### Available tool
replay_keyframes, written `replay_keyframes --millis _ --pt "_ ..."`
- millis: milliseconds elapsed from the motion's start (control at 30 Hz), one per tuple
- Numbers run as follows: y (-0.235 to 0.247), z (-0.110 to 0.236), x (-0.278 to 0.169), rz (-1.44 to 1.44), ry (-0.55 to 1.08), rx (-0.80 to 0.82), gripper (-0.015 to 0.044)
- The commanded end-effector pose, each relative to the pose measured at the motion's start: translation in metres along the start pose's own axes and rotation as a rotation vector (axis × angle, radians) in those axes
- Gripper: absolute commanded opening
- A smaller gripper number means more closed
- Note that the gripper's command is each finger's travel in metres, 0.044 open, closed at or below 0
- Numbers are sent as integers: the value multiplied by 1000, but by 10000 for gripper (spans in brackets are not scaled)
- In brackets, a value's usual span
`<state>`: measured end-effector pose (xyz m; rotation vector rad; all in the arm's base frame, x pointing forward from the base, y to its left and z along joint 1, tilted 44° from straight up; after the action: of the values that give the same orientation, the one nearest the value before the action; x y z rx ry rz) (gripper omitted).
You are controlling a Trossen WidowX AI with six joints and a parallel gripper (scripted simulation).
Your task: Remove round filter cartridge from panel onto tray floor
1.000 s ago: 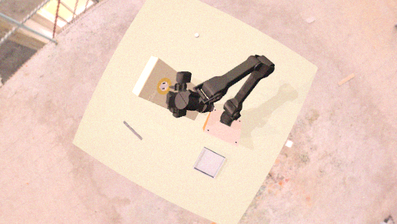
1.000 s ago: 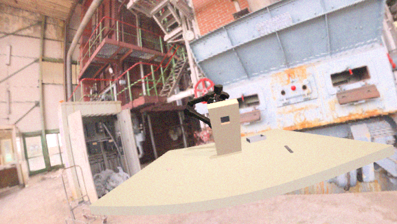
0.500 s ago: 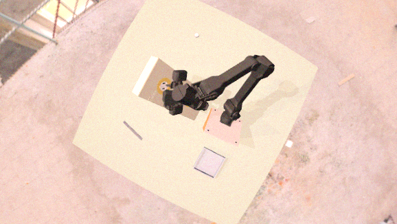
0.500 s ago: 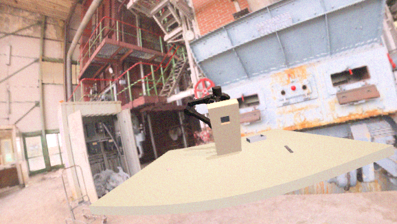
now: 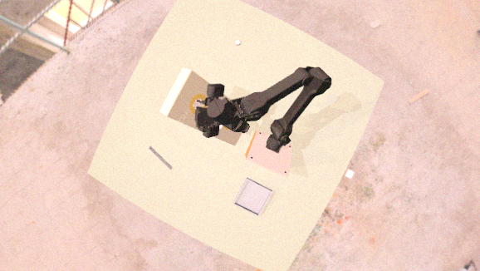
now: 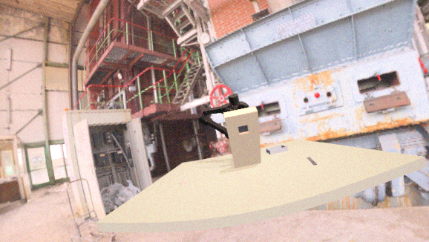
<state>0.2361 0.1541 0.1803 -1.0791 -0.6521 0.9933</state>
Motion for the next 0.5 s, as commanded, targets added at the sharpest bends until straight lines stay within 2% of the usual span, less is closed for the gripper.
replay_keyframes --millis 0,467 --pt "4 -1 -2 13 -1 8 93" --pt "5 -1 -1 13 -1 8 93"
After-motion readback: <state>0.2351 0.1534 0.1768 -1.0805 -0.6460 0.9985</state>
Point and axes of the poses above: the point midway between the two fingers, 35 mm back from their tips, its own z axis back along the fingers, its own y axis across the jaws, x = y × z, the point moved 9 cm from there along z, back along the fingers, and after that the axes turned 14 degrees about z, right-handed, at the moved point
